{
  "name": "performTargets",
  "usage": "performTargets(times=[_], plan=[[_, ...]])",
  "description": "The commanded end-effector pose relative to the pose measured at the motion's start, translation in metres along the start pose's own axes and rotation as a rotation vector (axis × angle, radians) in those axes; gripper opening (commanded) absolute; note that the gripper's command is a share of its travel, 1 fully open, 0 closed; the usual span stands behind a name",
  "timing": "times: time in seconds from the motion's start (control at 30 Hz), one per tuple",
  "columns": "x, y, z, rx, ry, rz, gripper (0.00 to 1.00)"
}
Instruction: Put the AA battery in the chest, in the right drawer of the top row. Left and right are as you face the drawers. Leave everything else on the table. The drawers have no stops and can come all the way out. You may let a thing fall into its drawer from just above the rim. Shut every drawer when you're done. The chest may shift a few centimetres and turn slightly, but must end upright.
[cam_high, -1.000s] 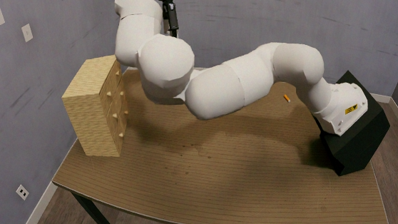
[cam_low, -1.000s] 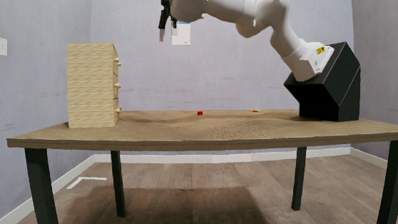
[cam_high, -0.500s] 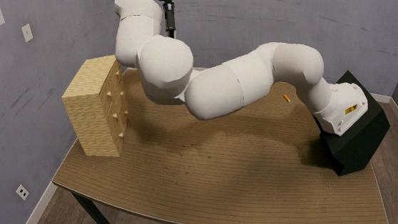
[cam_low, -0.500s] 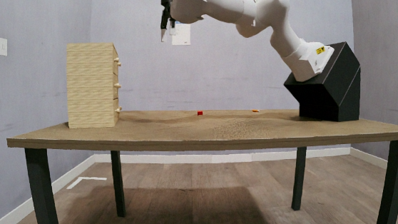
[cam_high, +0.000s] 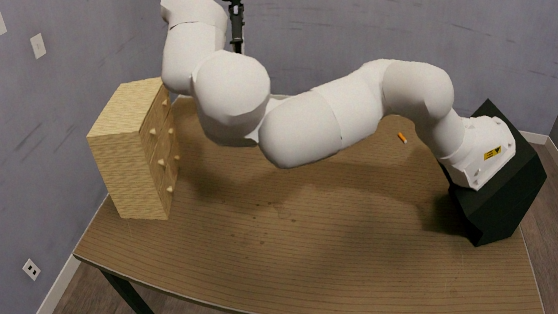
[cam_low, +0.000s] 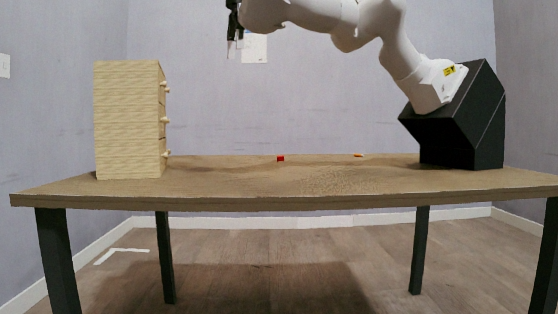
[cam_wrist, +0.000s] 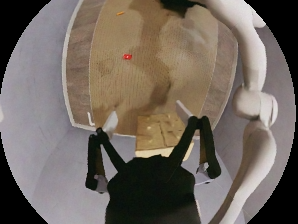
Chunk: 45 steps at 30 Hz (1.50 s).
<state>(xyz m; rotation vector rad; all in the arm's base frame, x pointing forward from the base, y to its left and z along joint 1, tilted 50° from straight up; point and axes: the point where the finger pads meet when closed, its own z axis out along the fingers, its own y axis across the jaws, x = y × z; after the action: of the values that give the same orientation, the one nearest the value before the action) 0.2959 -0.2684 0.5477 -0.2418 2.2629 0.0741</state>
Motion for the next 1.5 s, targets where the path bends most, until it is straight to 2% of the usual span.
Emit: performTargets(times=[0.0,1.47], plan=[[-0.0017,0.0007,0.0007,-0.002,0.000,0.037,1.00],[-0.0021,0.0005,0.0013,-0.002,-0.004,0.075,1.00]])
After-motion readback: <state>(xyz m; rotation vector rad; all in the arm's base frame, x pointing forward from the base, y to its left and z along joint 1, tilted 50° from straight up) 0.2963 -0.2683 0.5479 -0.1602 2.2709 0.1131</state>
